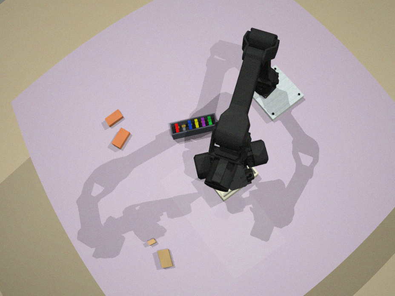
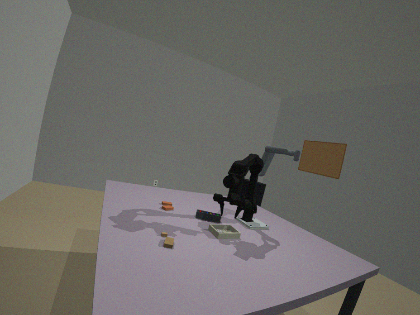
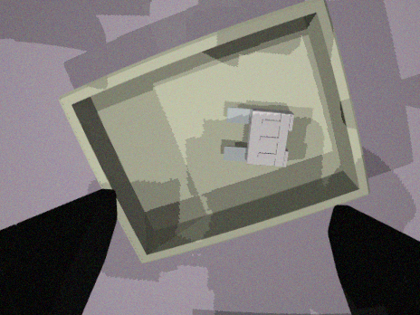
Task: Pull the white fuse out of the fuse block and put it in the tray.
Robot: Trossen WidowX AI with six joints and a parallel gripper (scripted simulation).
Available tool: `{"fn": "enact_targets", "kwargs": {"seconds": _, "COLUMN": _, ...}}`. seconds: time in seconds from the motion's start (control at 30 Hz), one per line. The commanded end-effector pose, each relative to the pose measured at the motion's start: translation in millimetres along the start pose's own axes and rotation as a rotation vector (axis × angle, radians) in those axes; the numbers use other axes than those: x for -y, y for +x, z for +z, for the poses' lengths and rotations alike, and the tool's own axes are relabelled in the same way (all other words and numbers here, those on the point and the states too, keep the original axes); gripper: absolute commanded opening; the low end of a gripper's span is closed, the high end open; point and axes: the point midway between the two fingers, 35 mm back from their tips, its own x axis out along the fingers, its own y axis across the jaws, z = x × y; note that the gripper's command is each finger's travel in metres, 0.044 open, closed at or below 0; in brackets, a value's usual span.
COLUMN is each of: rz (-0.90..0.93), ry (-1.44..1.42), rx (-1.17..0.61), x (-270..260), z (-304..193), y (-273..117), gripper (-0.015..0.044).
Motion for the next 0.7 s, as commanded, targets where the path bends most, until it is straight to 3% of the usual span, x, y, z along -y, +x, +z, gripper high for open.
{"fn": "enact_targets", "kwargs": {"seconds": 0.0, "rz": -0.002, "ry": 0.006, "rx": -0.002, "x": 0.1, "z": -0.5, "y": -2.8, "gripper": 0.033}}
{"fn": "enact_targets", "kwargs": {"seconds": 0.67, "rz": 0.002, "ry": 0.0, "rx": -0.003, "x": -0.4, "z": -0.5, "y": -0.8, "gripper": 0.033}}
